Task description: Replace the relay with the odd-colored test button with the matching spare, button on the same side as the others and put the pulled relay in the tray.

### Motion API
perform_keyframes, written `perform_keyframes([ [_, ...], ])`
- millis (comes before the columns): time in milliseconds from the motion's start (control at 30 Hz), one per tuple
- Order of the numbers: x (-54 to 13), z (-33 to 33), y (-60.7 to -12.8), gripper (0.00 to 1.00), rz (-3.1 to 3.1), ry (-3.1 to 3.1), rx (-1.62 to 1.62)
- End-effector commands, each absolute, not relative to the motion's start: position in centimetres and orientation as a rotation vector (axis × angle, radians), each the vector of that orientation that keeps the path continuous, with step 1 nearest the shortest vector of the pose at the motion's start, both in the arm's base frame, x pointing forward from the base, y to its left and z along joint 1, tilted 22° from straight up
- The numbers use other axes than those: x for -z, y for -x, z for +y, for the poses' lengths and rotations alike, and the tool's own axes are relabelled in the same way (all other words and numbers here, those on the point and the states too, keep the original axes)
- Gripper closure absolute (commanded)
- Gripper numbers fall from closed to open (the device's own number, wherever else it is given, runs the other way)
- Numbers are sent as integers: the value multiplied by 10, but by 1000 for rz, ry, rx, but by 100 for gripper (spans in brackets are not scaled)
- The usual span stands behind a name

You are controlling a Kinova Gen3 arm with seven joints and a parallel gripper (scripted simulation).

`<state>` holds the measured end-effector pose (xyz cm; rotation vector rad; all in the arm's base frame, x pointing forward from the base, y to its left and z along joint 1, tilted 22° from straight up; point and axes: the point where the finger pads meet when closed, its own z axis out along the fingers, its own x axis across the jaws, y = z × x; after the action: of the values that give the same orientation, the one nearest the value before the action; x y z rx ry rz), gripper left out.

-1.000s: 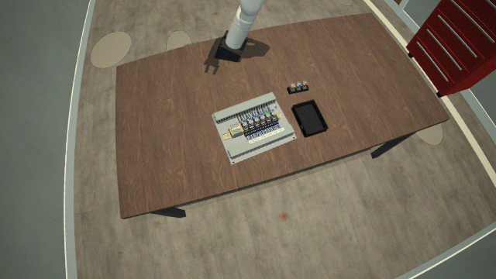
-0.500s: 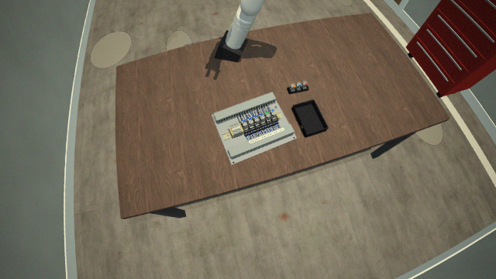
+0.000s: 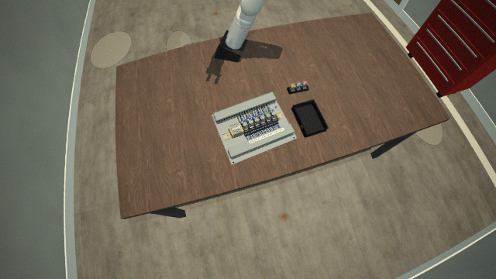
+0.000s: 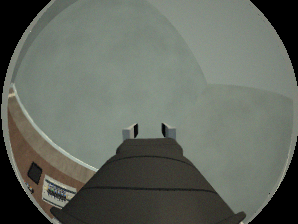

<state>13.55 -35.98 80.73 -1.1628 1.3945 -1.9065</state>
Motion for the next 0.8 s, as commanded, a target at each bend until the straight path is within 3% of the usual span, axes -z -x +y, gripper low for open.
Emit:
perform_keyframes([
  [0,-805,-352,-143,0,1386,1165,1908],
  [767,-751,-339,-190,0,1389,1163,1906],
])
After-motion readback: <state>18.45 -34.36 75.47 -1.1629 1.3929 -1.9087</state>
